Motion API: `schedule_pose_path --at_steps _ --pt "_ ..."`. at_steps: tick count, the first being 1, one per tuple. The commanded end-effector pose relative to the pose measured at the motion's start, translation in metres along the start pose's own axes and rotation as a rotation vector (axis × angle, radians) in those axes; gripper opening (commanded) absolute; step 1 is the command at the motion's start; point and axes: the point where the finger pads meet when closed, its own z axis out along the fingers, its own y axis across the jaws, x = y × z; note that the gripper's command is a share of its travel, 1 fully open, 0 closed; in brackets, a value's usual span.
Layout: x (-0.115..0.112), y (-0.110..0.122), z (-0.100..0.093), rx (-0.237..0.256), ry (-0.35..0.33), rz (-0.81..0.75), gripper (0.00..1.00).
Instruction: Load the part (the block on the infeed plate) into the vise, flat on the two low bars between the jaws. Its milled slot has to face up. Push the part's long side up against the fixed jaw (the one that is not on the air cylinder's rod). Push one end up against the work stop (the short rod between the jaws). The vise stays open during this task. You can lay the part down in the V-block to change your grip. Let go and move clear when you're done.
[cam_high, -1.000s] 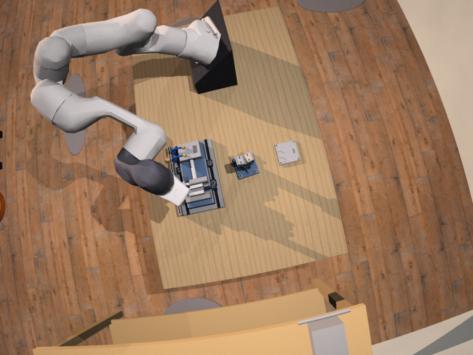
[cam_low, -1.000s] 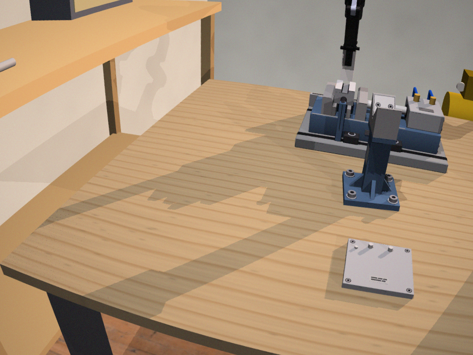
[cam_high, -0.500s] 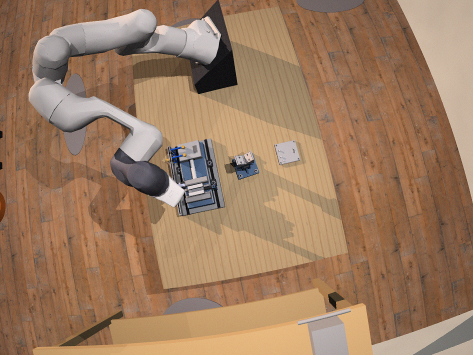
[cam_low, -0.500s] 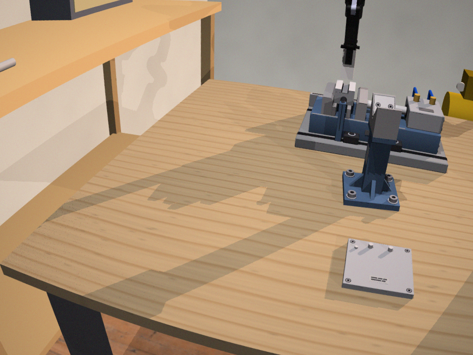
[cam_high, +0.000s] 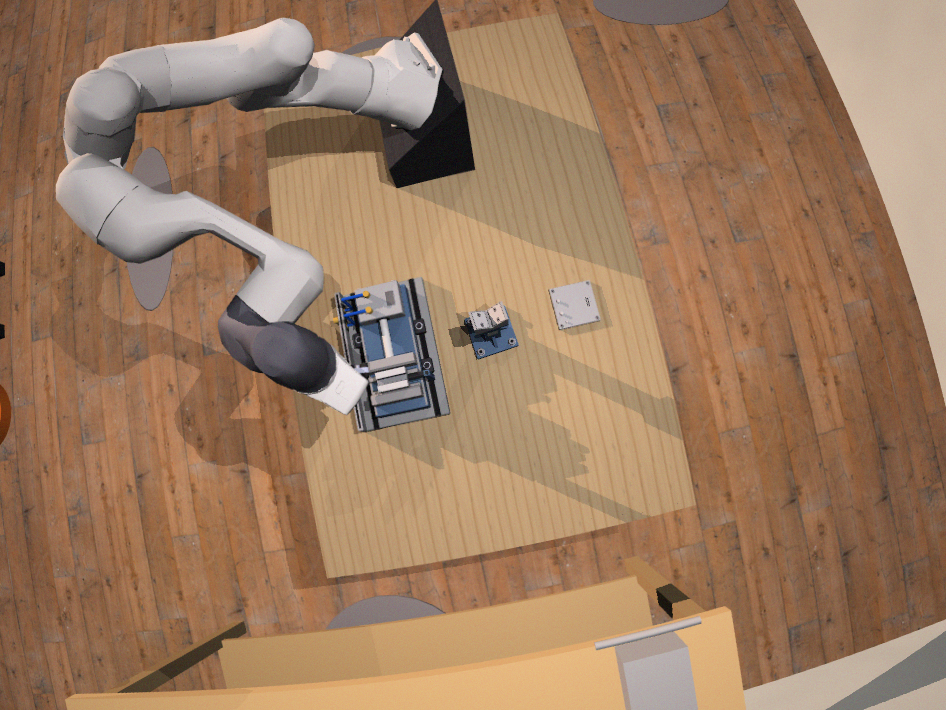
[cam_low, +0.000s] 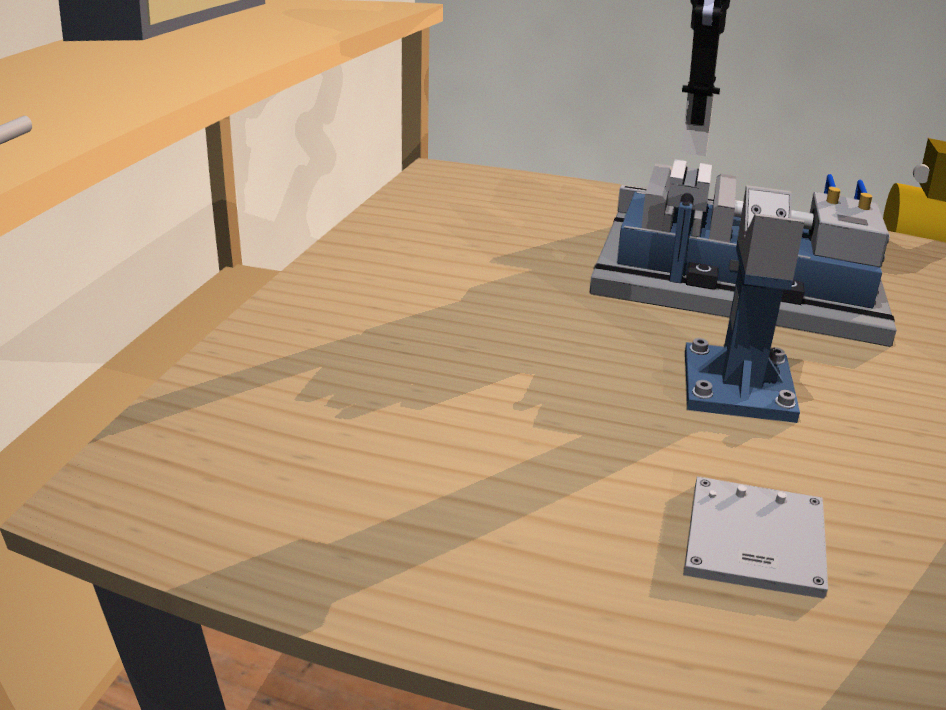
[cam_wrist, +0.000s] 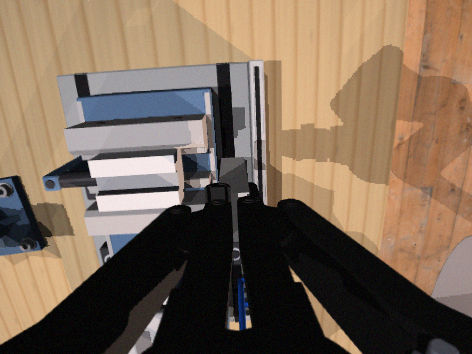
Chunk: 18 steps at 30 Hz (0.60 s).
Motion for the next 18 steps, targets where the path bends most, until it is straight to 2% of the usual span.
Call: schedule_pose_path --at_steps 1,18 --pt "-0.001 -0.002 -0.007 0.001 -0.002 -0.011 0.00" --pt "-0.001 -0.002 -0.043 0.001 -0.002 -0.011 0.00"
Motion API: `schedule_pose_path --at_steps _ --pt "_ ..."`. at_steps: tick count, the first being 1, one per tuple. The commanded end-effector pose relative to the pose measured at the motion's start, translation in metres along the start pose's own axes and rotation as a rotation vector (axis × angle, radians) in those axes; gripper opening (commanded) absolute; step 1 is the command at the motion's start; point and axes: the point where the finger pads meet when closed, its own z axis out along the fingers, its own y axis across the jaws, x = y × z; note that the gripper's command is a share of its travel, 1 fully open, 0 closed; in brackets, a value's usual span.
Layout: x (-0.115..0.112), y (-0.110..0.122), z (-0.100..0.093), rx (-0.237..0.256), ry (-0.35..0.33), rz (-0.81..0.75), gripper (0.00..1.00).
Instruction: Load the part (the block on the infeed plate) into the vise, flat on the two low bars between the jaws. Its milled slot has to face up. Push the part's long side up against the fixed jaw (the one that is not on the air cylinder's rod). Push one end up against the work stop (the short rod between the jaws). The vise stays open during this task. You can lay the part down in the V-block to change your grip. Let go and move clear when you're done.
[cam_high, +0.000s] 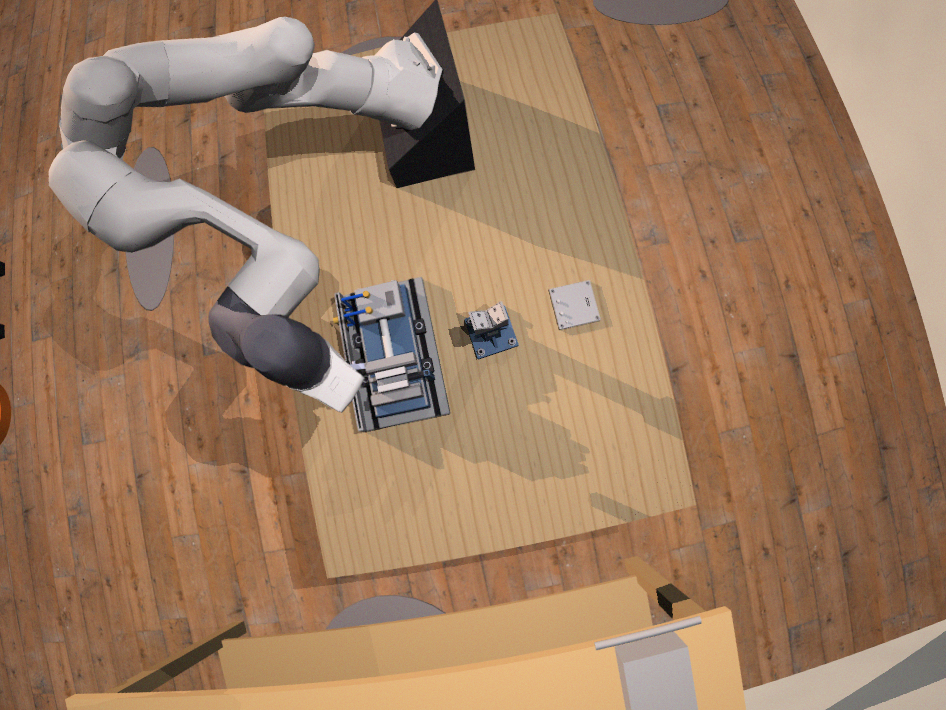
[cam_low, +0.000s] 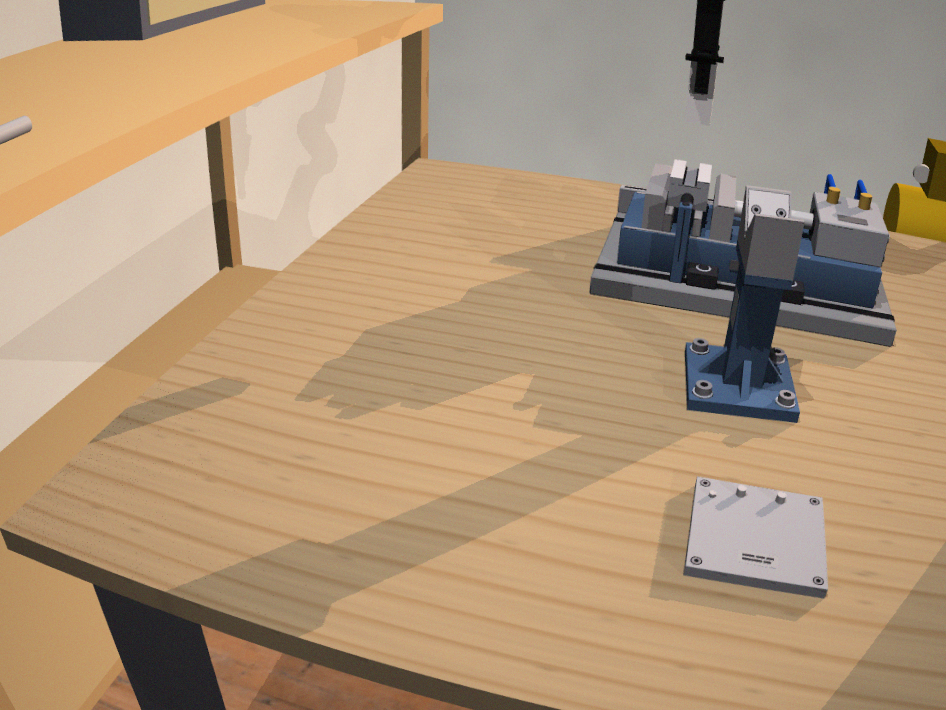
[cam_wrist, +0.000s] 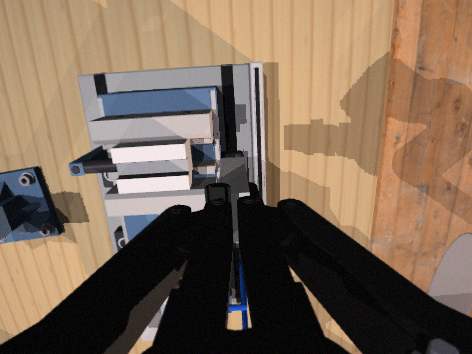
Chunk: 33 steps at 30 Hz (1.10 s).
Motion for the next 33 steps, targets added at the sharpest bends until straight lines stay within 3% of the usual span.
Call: schedule_pose_path --at_steps 1,8,33 --pt "-0.001 0.001 -0.010 -0.002 -0.005 -0.010 0.00" --pt "-0.001 0.001 -0.020 -0.002 -0.005 -0.010 0.00" --pt "-0.001 0.001 -0.022 -0.002 -0.005 -0.010 0.00"
